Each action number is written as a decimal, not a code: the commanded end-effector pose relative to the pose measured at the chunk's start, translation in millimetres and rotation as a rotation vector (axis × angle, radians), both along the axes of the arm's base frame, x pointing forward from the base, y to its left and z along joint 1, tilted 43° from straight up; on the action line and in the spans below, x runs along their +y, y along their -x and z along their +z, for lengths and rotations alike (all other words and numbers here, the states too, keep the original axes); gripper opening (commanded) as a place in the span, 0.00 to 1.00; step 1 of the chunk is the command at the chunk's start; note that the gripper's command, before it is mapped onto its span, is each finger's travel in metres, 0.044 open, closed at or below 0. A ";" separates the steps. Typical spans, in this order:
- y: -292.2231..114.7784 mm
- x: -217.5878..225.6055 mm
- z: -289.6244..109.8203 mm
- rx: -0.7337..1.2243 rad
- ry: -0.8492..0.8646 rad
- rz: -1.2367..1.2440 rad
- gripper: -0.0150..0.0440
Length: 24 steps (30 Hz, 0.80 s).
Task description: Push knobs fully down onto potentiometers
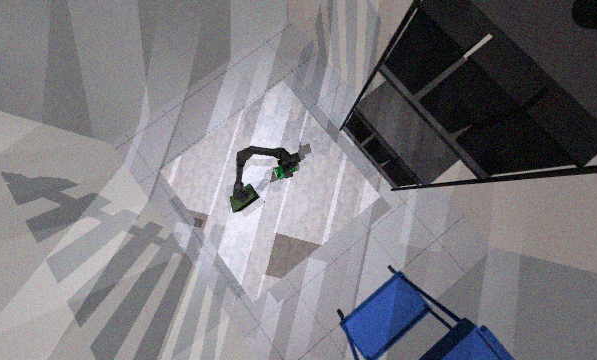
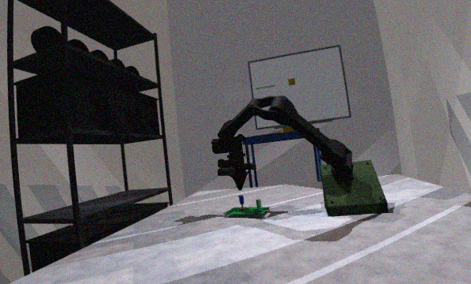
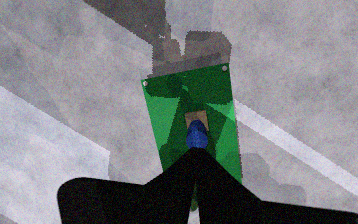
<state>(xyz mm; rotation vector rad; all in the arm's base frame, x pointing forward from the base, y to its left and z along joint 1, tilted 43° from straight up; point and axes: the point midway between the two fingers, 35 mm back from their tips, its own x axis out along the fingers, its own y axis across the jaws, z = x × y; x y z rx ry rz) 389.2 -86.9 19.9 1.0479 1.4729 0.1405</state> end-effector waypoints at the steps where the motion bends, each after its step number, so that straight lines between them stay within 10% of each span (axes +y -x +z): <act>1: -0.4 5.2 -4.7 0.005 -0.005 -0.001 0.25; 24: -2.3 13.6 -13.6 0.005 -0.006 -0.001 0.25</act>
